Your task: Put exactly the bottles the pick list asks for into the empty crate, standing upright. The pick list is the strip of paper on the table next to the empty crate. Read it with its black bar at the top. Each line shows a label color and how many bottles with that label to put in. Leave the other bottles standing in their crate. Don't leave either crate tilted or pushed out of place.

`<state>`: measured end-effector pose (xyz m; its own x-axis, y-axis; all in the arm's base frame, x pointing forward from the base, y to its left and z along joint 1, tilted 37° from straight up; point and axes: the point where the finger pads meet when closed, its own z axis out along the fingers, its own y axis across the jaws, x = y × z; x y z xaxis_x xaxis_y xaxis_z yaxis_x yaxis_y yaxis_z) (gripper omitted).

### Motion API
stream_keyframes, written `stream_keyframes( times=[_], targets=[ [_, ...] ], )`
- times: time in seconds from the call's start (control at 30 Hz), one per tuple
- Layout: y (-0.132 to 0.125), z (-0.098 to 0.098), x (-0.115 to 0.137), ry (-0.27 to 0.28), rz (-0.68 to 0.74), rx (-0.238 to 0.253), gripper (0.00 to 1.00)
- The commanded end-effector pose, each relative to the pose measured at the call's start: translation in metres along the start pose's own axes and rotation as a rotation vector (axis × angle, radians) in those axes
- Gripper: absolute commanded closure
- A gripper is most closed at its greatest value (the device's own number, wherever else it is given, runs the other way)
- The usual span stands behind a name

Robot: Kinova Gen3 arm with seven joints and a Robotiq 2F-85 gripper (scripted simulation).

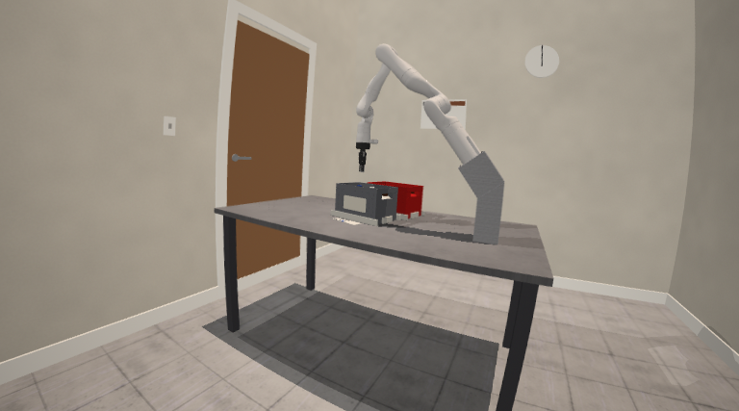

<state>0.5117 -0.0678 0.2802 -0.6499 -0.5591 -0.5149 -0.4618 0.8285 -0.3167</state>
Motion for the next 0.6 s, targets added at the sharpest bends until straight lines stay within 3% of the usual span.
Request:
stream_keyframes(
  times=[0.0,0.57],
  targets=[
    [0.018,-0.005,0.000,0.000,0.000,0.003,0.33],
    [0.090,-0.024,0.000,0.000,0.000,0.003,0.33]
  ],
)
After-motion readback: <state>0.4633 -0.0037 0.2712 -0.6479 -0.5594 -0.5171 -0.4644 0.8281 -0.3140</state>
